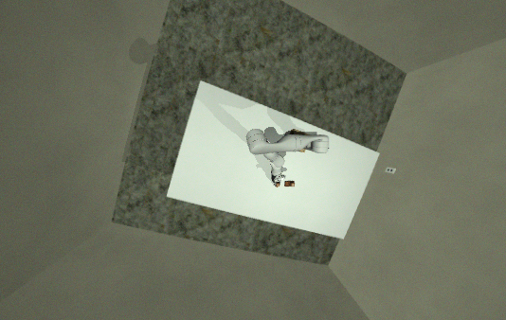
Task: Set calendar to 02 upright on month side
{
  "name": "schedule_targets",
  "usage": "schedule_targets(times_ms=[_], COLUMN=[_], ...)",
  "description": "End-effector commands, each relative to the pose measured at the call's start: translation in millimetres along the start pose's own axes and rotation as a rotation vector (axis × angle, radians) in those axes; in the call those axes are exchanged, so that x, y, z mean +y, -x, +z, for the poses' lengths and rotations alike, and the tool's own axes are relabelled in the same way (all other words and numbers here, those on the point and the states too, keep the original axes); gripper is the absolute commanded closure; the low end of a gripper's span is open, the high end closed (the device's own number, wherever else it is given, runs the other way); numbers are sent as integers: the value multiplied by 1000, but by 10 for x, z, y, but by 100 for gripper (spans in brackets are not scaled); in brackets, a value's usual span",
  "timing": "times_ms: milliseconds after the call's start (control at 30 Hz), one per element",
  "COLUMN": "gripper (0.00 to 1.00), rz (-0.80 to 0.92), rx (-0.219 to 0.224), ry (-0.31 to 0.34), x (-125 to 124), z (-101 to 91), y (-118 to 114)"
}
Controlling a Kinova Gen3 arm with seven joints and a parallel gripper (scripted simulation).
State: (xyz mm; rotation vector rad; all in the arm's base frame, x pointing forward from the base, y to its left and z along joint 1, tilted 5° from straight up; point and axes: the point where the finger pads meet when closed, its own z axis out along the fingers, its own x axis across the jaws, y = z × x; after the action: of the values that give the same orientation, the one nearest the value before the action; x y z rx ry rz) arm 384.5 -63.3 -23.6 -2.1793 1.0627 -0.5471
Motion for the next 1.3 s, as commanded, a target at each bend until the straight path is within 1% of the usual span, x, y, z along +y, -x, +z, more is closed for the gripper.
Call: schedule_targets(times_ms=[0, 33, 67, 133, 167, 233, 267, 333, 367, 500, 533, 1267], gripper=[34, 34, 28, 28, 22, 22, 16, 16, 10, 10, 0, 0], rz=[-1, -1, -1, -1, -1, -1, -1, -1, -1, -1, -1, -1], rx=[1, 1, 1, 1, 1, 1, 1, 1, 1, 1, 1, 1], ry=[0, 0, 0, 0, 0, 0, 0, 0, 0, 0, 0, 0], x=[-4, -4, -4, -4, -4, -4, -4, -4, -4, -4, -4, -22], z=[-2, -2, -2, -2, -2, -2, -2, -2, -2, -2, -2, -20], y=[-2, -2, -2, -2, -2, -2, -2, -2, -2, -2, -2, -2])
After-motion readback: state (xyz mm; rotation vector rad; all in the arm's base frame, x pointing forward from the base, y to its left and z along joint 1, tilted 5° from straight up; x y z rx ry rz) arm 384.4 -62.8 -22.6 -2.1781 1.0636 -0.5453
